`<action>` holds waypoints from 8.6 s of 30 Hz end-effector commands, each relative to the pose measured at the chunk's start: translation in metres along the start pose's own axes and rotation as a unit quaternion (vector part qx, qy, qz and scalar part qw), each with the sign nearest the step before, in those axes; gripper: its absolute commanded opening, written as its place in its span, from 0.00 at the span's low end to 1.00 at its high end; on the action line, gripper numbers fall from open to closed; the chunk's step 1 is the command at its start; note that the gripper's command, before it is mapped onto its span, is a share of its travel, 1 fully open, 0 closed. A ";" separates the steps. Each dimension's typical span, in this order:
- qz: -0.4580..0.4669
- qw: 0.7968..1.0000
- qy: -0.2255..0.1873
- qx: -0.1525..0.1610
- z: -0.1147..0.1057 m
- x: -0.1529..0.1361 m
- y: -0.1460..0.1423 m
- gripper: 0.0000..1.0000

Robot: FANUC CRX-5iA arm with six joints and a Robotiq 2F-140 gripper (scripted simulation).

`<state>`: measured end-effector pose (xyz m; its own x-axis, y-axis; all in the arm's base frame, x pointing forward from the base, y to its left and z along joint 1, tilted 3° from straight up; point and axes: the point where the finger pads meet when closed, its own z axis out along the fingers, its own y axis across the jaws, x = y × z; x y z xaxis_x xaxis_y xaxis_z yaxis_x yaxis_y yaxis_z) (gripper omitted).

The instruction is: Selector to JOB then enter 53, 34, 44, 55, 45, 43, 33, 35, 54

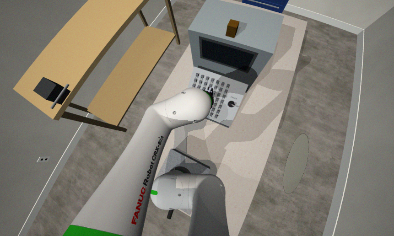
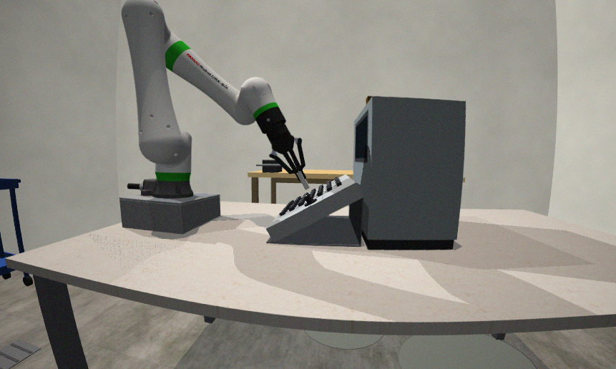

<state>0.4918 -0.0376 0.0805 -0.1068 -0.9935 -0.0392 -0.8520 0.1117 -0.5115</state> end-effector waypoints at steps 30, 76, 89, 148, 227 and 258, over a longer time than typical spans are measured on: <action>0.000 1.000 0.000 0.000 -0.007 0.000 0.034 0.00; 0.000 1.000 0.000 0.000 0.015 0.000 0.034 0.00; 0.000 1.000 0.000 0.000 0.019 0.000 0.034 0.00; 0.000 1.000 0.000 0.000 0.027 0.000 0.034 0.00; 0.000 1.000 0.000 0.000 0.015 0.034 0.068 0.00; 0.000 1.000 0.000 0.000 0.019 0.034 0.068 0.00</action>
<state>0.4392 -0.0643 0.0288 -0.1071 -0.9935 -0.0389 -0.8523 0.1119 -0.5109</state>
